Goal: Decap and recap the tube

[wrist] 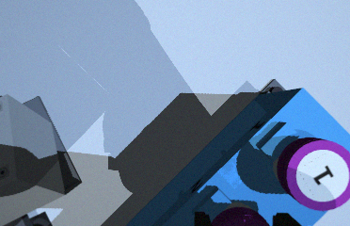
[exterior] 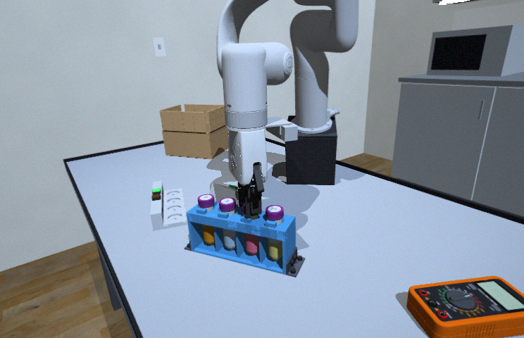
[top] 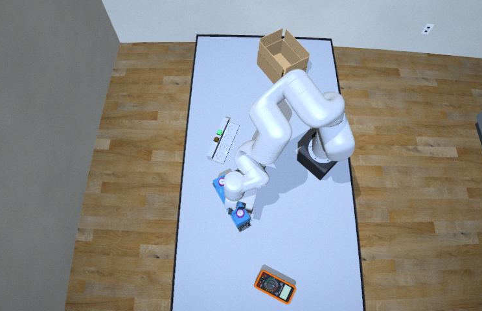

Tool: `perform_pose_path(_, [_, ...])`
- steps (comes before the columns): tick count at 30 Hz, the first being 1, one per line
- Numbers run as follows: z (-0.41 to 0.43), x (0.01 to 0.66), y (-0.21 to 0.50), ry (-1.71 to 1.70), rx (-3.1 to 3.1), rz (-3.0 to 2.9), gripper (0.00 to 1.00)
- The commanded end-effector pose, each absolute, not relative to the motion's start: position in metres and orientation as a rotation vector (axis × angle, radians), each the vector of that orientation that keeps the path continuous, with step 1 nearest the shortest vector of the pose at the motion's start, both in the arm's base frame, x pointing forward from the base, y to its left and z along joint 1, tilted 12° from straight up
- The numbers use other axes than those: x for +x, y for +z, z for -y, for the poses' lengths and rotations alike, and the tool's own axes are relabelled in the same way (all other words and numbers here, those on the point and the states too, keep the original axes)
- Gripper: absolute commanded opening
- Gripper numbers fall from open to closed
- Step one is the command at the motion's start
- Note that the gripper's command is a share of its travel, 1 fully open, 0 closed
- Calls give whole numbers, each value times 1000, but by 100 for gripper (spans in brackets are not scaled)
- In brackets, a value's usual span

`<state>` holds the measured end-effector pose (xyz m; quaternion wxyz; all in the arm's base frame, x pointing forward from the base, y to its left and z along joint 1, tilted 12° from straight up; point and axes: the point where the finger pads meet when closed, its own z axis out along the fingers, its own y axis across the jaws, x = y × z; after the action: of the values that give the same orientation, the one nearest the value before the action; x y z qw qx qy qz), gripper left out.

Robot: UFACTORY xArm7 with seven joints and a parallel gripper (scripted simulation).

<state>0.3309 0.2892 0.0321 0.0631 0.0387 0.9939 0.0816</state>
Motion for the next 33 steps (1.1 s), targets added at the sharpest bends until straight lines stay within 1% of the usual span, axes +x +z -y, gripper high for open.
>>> perform_pose_path(1, [-289, 332, 33, 267, 108, -3017, 0])
perform_pose_path(14, [-289, 332, 33, 271, 184, -3018, 0])
perform_pose_path(29, [-290, 332, 32, 319, 1305, -2803, 0])
perform_pose_path(31, [-290, 332, 32, 319, 1305, -2803, 0])
perform_pose_path(33, [-290, 332, 32, 322, 1448, -2743, 0])
